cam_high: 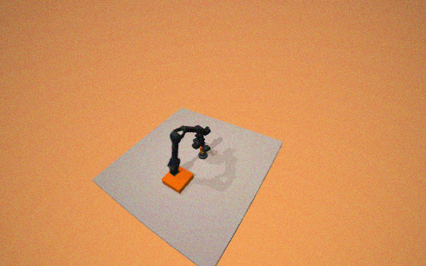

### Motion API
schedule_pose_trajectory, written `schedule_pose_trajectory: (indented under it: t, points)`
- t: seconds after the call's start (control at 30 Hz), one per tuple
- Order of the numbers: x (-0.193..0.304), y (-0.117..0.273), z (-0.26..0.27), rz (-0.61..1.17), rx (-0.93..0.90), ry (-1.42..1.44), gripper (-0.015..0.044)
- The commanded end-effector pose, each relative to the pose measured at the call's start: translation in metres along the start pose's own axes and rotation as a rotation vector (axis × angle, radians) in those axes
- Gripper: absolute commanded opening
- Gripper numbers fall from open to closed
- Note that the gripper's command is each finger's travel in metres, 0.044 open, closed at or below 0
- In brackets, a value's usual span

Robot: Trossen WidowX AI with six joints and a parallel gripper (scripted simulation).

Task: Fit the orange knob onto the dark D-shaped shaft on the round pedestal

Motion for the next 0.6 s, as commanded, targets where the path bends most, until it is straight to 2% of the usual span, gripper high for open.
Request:
schedule_pose_trajectory:
  t: [0.0,0.57]
  points:
    - [0.0002,-0.0003,-0.0001,0.003,0.002,0.004,0.0]
    - [0.001,-0.0043,-0.0006,0.003,0.002,0.026,0.0]
Point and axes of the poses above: the point midway between the two fingers, 35 mm back from their tips, its own y axis back along the fingers, its own z axis across the jaws, x = y × z, the point moved 1 cm from there along y, back along the fingers, and after that the axes turned 8 degrees about -y, right-handed, at the moved point
